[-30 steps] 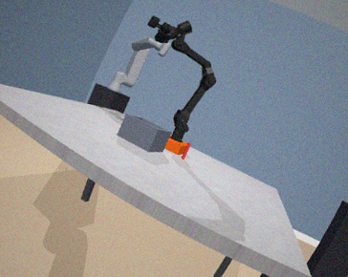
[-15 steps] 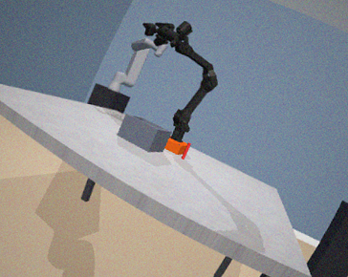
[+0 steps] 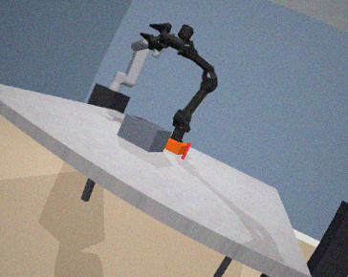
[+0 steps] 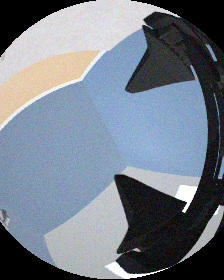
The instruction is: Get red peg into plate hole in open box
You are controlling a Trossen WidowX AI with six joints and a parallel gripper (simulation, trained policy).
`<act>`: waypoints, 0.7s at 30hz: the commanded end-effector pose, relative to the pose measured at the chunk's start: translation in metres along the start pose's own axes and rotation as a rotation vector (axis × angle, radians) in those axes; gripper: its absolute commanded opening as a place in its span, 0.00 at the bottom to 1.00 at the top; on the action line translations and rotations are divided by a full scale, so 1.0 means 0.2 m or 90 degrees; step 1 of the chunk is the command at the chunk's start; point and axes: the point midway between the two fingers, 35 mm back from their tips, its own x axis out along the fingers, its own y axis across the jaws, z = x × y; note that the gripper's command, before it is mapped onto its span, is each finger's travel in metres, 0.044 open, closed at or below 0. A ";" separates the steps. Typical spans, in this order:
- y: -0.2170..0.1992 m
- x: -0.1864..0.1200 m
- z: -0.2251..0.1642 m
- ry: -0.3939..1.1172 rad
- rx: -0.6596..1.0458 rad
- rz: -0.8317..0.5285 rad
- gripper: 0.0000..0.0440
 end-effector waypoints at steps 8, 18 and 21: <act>-0.31 -0.21 -0.06 0.082 -0.152 -0.163 1.00; -0.60 -0.45 -0.07 0.170 -0.296 -0.308 1.00; -0.68 -0.53 -0.06 0.199 -0.339 -0.350 1.00</act>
